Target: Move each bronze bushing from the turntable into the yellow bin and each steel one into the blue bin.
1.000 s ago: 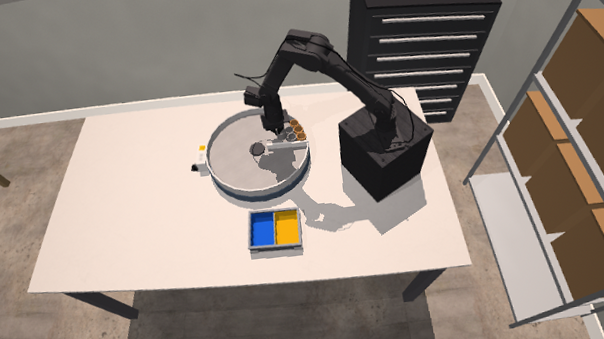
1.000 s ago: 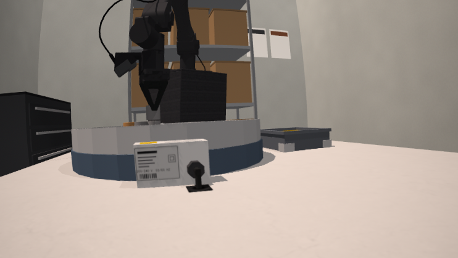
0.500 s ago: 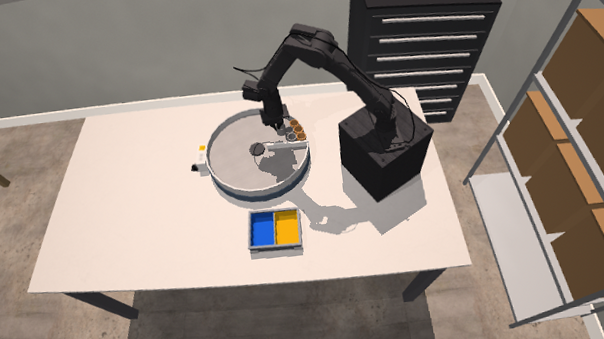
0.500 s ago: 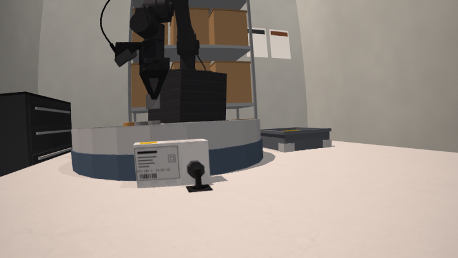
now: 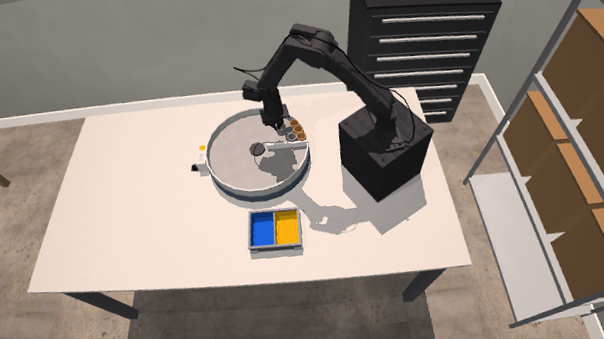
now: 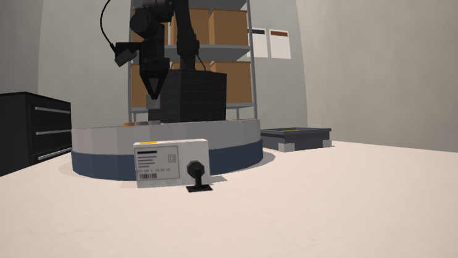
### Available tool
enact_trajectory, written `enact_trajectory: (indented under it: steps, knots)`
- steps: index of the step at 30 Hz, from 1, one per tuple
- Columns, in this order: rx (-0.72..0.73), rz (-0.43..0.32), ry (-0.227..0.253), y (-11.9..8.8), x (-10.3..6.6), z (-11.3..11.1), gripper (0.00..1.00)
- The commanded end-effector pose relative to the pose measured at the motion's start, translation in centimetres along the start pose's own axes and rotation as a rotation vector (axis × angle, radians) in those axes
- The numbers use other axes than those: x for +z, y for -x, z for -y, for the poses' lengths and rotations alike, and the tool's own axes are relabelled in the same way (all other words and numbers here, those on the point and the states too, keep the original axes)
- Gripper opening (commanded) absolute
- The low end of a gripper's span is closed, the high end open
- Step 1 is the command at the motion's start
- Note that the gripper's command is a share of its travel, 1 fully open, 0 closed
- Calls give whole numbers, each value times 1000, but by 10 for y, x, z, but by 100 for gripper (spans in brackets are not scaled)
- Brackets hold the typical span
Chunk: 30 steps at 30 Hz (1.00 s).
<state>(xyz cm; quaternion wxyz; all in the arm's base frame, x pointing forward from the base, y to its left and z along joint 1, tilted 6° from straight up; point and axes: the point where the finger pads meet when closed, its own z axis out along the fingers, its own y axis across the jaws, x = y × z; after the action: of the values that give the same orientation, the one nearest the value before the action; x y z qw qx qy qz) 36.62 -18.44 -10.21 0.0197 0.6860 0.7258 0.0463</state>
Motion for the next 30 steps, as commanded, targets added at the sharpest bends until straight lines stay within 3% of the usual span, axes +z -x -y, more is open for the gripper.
enact_trajectory:
  steps: [1,19,28,29,30]
  knots:
    - [5,10,-2,4,-7,4,0]
    - [4,10,-3,1,-7,4,0]
    - [-2,16,6,-13,-7,-5,0]
    - [-5,33,38,-9,-15,-21,0]
    - [-4,30,32,-15,-12,-19,0]
